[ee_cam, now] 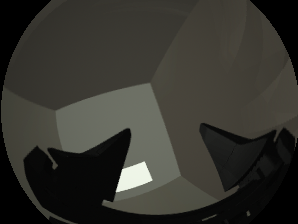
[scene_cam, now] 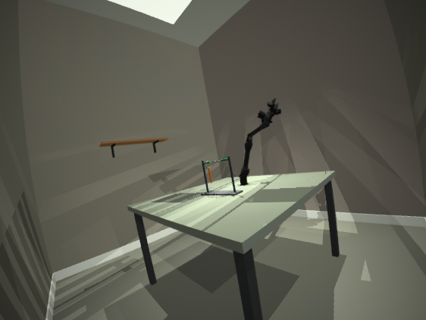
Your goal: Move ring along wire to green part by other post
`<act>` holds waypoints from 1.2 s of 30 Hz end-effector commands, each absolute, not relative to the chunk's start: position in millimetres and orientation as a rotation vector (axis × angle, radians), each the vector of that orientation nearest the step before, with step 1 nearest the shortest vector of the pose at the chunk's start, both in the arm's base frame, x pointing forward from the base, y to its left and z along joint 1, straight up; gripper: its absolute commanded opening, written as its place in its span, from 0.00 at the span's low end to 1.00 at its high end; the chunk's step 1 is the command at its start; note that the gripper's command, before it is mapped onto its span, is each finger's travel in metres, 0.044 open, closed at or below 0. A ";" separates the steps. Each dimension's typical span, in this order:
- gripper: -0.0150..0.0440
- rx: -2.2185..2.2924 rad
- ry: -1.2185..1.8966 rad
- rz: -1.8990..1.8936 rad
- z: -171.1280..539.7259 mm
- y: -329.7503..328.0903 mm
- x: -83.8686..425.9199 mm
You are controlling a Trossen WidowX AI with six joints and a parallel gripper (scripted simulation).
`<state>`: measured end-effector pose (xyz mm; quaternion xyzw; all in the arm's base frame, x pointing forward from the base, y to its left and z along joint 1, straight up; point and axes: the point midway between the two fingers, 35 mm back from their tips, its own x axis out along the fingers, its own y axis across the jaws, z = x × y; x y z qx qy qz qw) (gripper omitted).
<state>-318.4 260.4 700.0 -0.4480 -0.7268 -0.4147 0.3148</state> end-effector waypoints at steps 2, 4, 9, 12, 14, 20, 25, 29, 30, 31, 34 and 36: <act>0.84 -1.192 -1.912 -1.107 699.4 263.0 -316.6; 0.75 -1.225 -1.902 -1.148 697.8 270.6 -310.8; 0.53 -1.379 -1.850 -1.342 689.9 304.3 -281.4; 0.53 -1.477 -1.810 -1.466 684.5 324.2 -260.3; 0.53 -1.542 -1.782 -1.548 680.7 336.6 -245.4; 0.53 -1.731 -1.683 -1.793 668.4 369.1 -197.1; 0.53 -1.884 -1.586 -1.995 657.4 390.4 -153.3; 0.53 -2.003 -1.500 -2.156 647.9 403.4 -116.3; 0.53 -2.033 -1.477 -2.197 645.4 406.0 -106.9; 0.53 -2.062 -1.453 -2.237 643.0 408.5 -97.4; 0.53 -2.147 -1.379 -2.356 635.3 414.2 -68.5; 0.53 -2.202 -1.328 -2.436 630.1 416.8 -49.0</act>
